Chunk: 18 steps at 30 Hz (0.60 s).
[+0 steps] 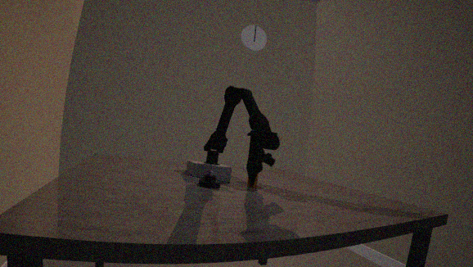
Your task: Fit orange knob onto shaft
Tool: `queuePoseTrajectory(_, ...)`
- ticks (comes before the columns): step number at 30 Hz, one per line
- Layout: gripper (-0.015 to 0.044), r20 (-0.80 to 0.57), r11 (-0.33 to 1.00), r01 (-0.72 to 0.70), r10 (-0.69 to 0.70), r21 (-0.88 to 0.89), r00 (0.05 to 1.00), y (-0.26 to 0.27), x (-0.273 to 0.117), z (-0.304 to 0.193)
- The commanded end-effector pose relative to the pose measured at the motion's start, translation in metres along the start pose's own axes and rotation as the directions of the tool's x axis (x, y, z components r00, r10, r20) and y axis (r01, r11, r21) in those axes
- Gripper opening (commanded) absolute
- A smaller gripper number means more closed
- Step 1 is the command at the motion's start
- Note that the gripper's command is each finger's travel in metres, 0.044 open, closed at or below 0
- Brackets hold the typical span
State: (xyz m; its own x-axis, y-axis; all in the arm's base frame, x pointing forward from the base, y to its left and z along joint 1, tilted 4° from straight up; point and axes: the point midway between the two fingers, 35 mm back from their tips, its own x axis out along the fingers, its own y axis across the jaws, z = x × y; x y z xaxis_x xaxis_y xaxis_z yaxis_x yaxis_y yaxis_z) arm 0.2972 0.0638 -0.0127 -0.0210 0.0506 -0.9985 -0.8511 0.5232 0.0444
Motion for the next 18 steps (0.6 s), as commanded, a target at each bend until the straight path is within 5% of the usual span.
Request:
queuePoseTrajectory(1,0.0079,-0.001,1.000,-0.001,0.001,0.000,1.000,0.0001,-0.0002,0.0000)
queuePoseTrajectory(7,0.0236,-0.001,1.000,-0.001,0.001,0.000,1.000,0.0001,-0.0002,0.0000)
queuePoseTrajectory(18,0.0240,-0.001,1.000,-0.001,0.001,0.000,1.000,0.0001,-0.0002,0.0000)
